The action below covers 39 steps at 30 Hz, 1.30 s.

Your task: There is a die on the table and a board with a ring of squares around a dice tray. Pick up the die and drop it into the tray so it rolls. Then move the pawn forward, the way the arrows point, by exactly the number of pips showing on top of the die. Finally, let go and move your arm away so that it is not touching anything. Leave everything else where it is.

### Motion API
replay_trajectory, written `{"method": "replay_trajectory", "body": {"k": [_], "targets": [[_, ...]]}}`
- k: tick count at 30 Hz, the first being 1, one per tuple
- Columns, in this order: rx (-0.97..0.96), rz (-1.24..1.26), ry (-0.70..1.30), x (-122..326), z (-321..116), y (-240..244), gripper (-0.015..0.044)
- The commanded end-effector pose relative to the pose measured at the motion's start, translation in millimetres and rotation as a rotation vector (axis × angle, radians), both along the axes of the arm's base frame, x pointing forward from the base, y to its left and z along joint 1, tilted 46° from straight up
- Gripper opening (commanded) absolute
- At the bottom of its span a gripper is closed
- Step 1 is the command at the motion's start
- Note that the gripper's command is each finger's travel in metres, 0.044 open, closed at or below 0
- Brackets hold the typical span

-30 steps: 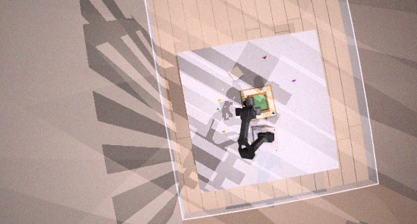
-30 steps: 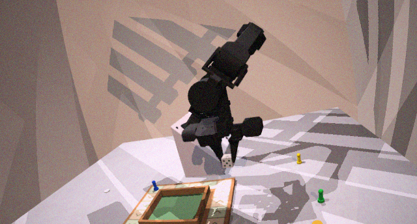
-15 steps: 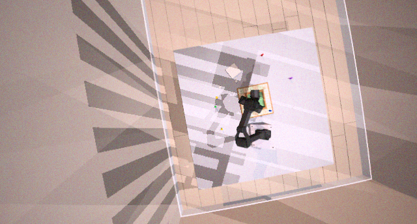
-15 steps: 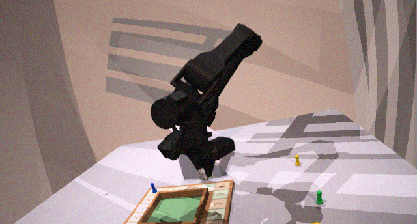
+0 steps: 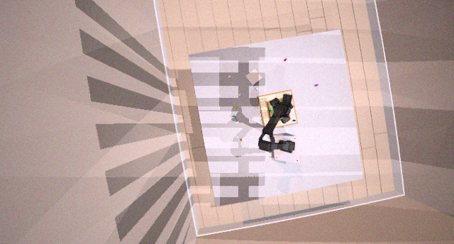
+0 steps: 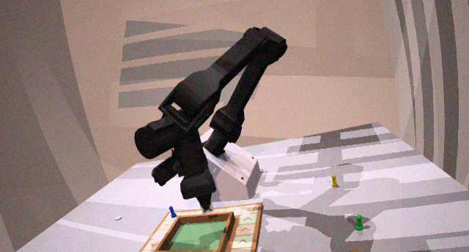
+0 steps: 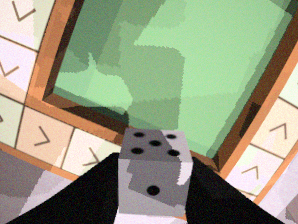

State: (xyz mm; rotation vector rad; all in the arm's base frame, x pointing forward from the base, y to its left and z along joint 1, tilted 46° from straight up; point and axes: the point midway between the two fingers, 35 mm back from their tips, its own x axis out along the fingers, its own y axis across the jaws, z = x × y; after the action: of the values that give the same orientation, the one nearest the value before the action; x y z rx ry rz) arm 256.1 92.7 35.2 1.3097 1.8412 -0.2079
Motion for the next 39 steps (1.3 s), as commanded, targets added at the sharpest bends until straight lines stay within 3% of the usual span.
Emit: {"method": "replay_trajectory", "body": {"k": [1,8,16,27,39], "targets": [[-0.014,-0.103,0.091,6.2,-13.0,-10.0,0.0000],[-0.026,-0.269,0.257,9.4,-36.0,-24.3,0.0000],[-0.049,-0.281,0.275,8.5,-39.3,-25.0,0.0000],[-0.412,-0.281,0.236,-2.1,-50.5,-20.7,0.0000],[-0.745,-0.384,0.061,-2.1,-52.8,-20.2,0.0000]]}}
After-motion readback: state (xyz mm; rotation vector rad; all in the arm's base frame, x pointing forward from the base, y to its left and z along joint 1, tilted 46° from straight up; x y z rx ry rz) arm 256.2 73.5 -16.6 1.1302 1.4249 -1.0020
